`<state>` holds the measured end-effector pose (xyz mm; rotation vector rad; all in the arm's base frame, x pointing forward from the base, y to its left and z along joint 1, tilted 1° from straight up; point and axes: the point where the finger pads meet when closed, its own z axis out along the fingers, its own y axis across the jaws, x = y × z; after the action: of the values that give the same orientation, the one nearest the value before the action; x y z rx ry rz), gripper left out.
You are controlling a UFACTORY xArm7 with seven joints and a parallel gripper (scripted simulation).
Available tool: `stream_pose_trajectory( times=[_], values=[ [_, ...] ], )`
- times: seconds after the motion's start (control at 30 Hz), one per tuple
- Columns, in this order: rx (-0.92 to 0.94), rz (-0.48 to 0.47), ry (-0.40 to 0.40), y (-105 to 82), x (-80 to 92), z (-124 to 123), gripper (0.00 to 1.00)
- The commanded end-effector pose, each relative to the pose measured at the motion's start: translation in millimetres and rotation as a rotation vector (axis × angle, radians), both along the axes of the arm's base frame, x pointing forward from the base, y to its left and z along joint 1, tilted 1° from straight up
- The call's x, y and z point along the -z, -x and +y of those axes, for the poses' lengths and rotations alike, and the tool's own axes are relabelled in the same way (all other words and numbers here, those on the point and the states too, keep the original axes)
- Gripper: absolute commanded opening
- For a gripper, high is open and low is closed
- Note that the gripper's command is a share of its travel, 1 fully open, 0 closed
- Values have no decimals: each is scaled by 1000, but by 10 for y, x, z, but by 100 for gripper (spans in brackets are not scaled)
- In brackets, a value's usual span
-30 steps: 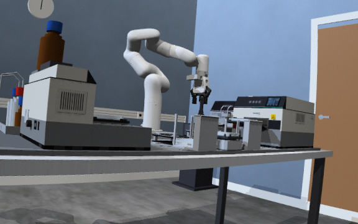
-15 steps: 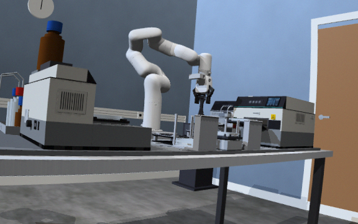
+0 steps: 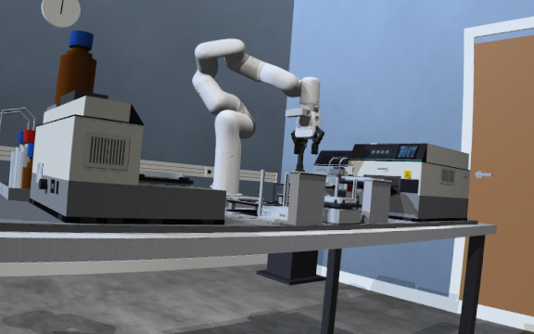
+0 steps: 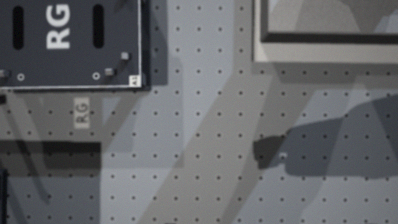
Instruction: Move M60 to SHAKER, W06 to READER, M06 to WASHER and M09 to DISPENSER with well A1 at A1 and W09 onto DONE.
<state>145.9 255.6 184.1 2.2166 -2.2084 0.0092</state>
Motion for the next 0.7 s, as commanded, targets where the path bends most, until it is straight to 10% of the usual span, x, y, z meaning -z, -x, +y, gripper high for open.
stream_pose_trajectory(
  times=[0.0, 0.67],
  values=[
    [-1, -2, -3, -120, -11, -32, 100],
    [-1, -2, -2, -508, -14, -400, 100]
  ],
)
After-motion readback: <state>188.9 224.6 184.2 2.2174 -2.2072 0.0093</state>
